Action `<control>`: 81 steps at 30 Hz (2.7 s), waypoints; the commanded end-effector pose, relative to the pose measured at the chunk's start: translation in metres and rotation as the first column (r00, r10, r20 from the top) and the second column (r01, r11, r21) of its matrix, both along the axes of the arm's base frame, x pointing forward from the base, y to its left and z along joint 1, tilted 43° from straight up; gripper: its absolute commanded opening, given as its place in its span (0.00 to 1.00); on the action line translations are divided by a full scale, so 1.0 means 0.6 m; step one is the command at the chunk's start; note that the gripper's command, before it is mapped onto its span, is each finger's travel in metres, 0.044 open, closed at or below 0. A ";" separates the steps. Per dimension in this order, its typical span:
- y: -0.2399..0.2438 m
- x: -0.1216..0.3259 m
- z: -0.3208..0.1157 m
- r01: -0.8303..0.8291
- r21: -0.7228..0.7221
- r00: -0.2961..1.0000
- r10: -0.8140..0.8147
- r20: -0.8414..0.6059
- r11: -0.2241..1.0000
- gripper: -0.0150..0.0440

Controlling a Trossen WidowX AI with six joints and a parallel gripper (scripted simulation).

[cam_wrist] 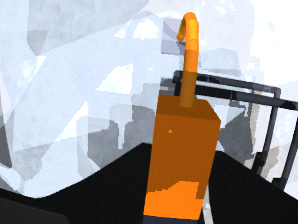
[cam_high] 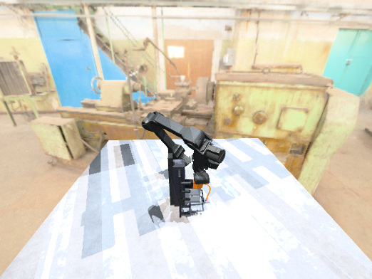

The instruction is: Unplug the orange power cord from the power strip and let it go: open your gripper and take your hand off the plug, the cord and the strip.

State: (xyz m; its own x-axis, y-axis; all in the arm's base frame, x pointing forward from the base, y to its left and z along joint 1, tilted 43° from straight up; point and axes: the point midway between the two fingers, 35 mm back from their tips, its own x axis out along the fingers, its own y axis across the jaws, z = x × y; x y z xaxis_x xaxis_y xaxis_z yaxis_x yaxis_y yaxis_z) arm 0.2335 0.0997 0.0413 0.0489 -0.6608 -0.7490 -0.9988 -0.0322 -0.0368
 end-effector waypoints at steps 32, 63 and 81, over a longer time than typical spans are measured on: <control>0.067 0.004 -0.045 -0.004 0.002 1.000 0.004 0.002 1.000 0.25; 0.123 0.005 -0.087 -0.006 0.003 1.000 0.006 0.002 1.000 1.00; 0.153 0.002 -0.106 -0.006 0.004 1.000 0.006 0.002 1.000 1.00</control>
